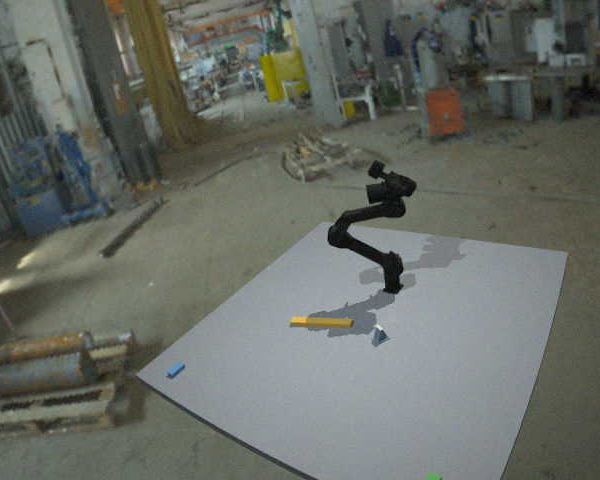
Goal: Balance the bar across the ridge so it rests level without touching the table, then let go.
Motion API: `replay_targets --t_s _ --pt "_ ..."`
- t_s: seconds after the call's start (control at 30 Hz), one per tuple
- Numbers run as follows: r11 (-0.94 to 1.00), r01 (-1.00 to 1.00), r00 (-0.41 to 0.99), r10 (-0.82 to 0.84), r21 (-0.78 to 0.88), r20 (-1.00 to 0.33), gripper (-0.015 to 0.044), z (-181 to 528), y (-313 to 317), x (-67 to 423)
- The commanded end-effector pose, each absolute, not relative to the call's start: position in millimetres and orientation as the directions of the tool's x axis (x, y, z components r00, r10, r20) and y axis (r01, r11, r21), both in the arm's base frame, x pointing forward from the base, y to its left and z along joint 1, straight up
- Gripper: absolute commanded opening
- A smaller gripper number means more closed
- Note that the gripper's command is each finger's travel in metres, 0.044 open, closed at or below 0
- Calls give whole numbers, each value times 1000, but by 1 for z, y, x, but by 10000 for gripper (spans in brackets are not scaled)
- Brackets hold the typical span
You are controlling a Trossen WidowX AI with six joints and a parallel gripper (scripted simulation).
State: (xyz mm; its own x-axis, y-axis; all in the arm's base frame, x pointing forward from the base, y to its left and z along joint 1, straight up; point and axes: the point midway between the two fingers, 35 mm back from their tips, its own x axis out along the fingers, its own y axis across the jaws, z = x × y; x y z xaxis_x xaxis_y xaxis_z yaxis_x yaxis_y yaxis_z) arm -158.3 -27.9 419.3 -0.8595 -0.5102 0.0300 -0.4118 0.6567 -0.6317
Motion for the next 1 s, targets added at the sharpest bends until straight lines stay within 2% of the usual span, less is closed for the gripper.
replay_targets --t_s 0.0,0.07,0.1,0.5,0.97 --pt "654 -410 -861 -508 -636 32 374 419 -27 -159" --pt "631 -397 -869 -492 -667 51 321 420 -22 -161" --pt "612 -387 -875 -479 -689 66 315 421 -18 -162" --pt "415 -276 -947 -273 -867 170 315 442 44 -171" --pt "164 -251 -966 21 -954 258 315 460 121 -159"
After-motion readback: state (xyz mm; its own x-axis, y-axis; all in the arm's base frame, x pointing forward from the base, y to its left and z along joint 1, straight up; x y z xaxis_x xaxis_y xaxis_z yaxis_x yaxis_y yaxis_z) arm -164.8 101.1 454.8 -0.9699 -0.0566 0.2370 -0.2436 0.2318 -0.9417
